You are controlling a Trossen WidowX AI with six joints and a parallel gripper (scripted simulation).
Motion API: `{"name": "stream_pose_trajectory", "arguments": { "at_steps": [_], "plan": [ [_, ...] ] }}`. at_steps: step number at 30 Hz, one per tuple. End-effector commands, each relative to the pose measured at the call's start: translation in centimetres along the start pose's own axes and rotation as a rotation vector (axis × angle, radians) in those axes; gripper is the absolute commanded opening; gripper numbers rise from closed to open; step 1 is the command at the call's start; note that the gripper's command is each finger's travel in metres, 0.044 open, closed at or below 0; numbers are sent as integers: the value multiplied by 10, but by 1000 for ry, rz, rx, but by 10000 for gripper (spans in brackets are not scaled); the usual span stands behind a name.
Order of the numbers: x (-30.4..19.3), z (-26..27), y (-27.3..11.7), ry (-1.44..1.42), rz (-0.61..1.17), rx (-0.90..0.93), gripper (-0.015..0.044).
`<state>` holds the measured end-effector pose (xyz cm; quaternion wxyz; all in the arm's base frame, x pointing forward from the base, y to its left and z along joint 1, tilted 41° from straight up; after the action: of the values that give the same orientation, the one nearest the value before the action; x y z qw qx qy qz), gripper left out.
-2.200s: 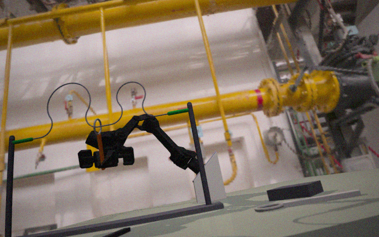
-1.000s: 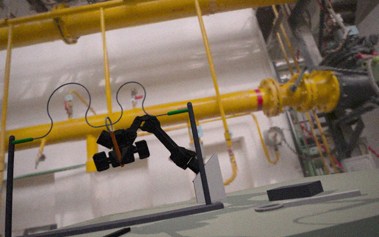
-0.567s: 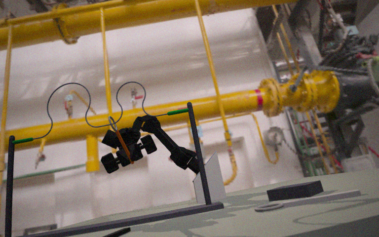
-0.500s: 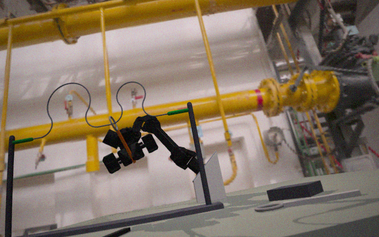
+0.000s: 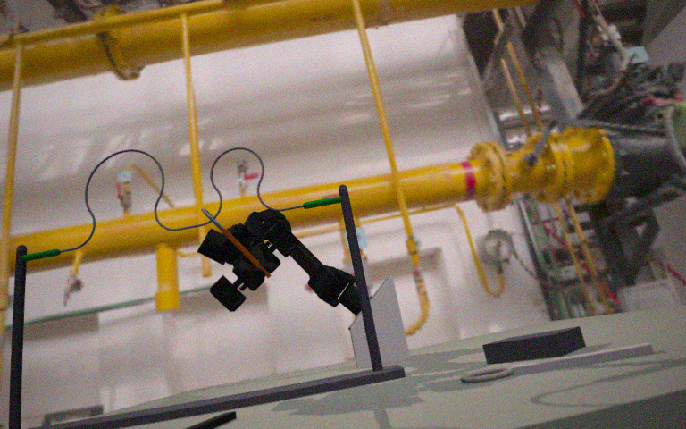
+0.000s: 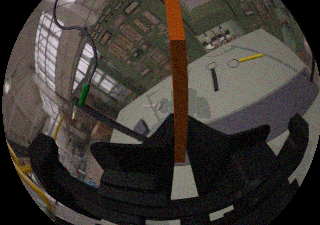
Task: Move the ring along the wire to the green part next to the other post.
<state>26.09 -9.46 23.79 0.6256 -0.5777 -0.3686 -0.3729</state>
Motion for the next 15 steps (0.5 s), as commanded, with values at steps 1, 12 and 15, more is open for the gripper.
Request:
{"name": "stream_pose_trajectory", "arguments": {
  "at_steps": [1, 12, 15],
  "plan": [
    [-3, 10, 1, 89, -5, 52, -150],
    [-4, 37, 4, 331, -17, 187, -150],
    [-4, 44, 4, 396, -20, 224, -150]
  ]
}}
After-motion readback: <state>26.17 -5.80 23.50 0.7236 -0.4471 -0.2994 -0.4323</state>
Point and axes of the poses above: the point midway between the two fingers, 35 mm back from their tips, its own y axis out along the fingers, its own z axis across the jaws, x = y × z, the point moved 10 cm from there along -y, back along the fingers, and after that the axes turned 8 degrees about y, right-handed, at the moved point
